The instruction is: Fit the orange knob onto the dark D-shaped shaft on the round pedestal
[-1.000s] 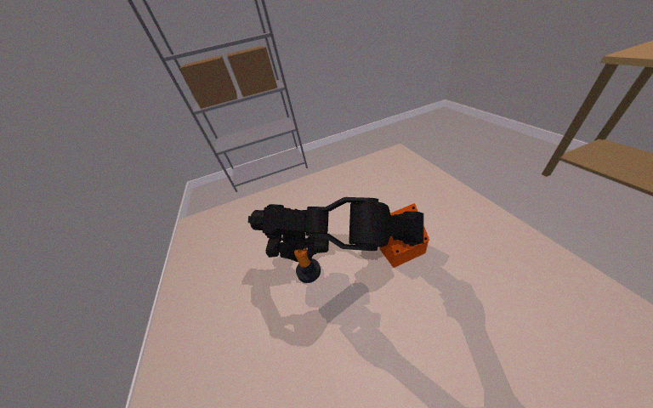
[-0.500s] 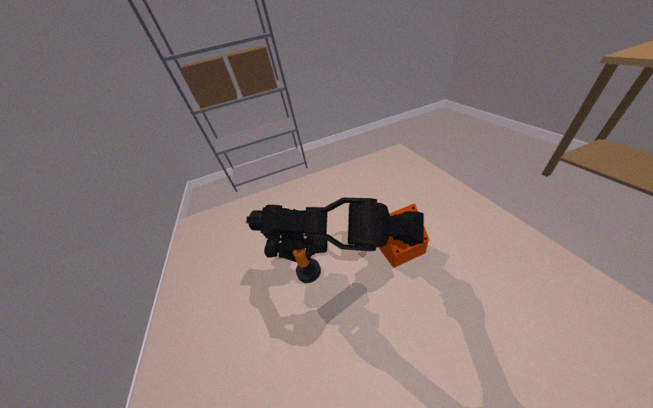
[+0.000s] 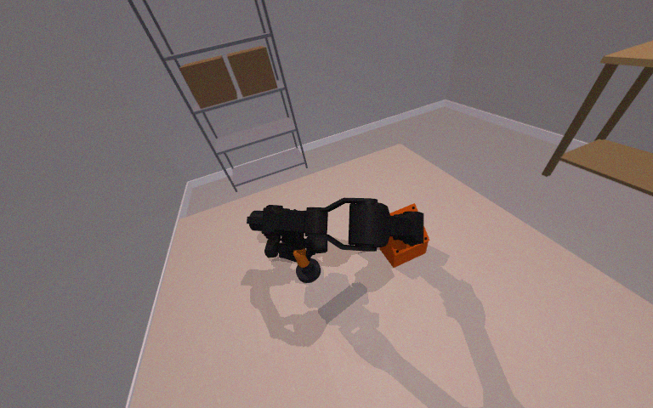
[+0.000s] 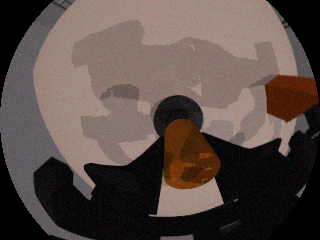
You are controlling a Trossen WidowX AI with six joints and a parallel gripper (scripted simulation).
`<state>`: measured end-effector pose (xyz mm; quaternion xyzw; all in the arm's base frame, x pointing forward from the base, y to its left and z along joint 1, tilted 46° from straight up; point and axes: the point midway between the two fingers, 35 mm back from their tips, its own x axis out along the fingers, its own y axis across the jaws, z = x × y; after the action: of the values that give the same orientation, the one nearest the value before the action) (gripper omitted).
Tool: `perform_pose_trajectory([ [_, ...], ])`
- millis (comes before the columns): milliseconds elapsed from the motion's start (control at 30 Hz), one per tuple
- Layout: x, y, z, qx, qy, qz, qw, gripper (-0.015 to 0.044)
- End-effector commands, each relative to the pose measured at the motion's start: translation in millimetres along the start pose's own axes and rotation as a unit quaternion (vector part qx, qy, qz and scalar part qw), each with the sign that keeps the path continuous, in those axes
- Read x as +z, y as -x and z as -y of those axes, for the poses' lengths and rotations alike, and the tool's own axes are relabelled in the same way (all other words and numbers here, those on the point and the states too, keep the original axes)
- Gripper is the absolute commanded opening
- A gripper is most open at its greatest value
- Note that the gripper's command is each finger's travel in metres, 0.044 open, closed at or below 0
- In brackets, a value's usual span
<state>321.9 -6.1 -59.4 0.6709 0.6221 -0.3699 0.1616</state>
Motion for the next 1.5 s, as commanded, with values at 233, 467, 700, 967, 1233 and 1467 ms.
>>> perform_pose_trajectory([
  [233, 1, -2, 5, 0.001, -0.004, 0.000, 1.000, 0.0000],
  [467, 1, -4, 5, 0.001, -0.004, 0.000, 1.000, 0.0000],
  [700, 1, -4, 5, 0.001, -0.004, 0.000, 1.000, 0.0000],
  [967, 0, -4, 5, 0.001, 0.000, 0.000, 1.000, 0.0000],
  [1233, 0, -5, 3, 0.001, 0.019, 0.000, 1.000, 0.0000],
  [1467, 0, -11, 2, 0.001, -0.002, 0.000, 1.000, 0.0000],
])
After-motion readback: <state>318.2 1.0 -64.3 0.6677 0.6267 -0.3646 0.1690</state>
